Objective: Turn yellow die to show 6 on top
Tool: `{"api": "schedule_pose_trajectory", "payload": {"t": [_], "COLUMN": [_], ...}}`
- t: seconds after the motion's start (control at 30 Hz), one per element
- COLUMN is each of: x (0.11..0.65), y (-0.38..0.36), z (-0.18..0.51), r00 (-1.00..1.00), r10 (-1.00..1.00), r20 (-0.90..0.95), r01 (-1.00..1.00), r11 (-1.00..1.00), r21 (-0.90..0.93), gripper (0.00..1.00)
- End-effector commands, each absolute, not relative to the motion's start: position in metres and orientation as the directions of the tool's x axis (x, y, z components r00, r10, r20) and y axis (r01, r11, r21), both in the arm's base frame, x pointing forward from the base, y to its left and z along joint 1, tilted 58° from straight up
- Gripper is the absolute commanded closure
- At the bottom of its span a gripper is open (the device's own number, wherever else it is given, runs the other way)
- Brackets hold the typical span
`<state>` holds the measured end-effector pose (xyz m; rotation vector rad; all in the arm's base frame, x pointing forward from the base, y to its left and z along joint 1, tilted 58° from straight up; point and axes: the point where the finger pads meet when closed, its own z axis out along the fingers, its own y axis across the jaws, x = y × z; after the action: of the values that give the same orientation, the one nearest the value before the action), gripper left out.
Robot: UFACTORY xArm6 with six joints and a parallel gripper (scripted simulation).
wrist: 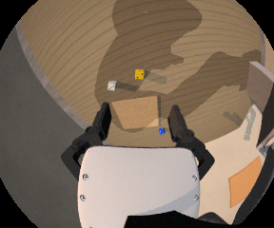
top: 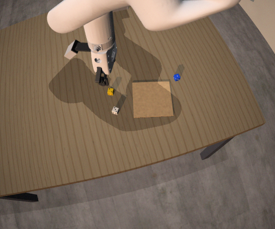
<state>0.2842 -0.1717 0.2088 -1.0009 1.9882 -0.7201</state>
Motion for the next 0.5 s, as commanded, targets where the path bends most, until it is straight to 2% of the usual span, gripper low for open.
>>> {"api": "schedule_pose_trajectory", "payload": {"t": [0.0, 0.3, 0.47], "x": [0.284, 0.284, 0.281], "y": [-0.172, -0.169, -0.152], "z": [0.209, 0.207, 0.192], "r00": [-0.385, -0.38, -0.342], "r10": [-0.837, -0.843, -0.875], "r20": [-0.387, -0.381, -0.342], "r01": [-0.394, -0.409, -0.492], "r11": [0.529, 0.522, 0.477], "r21": [-0.751, -0.748, -0.728], "gripper": [0.0, 0.0, 0.0]}}
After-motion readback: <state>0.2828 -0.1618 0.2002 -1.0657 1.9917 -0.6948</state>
